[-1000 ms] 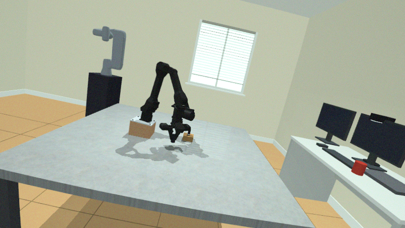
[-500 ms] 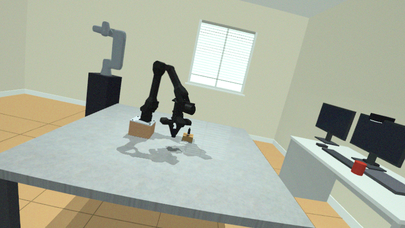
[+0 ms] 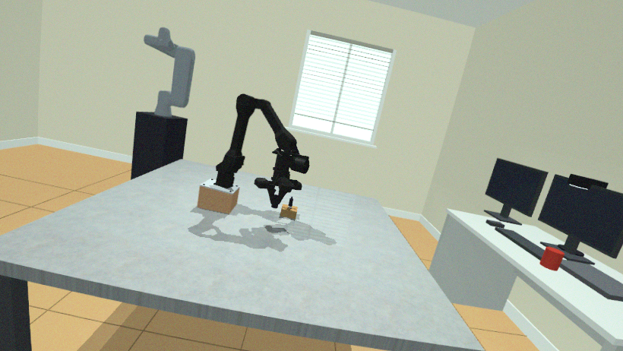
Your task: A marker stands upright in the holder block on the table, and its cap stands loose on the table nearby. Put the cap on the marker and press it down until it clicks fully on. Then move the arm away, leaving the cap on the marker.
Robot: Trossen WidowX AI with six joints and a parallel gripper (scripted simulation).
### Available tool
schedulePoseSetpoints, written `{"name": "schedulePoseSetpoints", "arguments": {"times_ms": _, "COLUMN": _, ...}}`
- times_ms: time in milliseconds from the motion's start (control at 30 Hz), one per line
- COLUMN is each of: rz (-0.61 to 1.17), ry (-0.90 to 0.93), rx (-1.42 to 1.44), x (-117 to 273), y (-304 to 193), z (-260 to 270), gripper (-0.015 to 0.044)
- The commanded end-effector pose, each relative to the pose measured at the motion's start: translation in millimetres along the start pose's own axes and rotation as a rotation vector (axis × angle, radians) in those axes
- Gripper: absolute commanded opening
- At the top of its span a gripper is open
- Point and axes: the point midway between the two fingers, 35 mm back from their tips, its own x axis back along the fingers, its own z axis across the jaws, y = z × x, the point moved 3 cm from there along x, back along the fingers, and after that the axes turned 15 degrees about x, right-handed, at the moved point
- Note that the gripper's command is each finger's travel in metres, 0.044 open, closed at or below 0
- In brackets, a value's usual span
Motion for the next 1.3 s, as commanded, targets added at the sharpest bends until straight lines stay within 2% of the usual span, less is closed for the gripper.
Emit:
{"name": "schedulePoseSetpoints", "arguments": {"times_ms": 0, "rz": 0.001, "ry": -0.004, "rx": -0.001, "x": 3, "y": -1, "z": 10, "gripper": 0.0}}
{"name": "schedulePoseSetpoints", "arguments": {"times_ms": 1267, "rz": 0.004, "ry": 0.007, "rx": -0.001, "x": 34, "y": -39, "z": 121, "gripper": 0.0}}
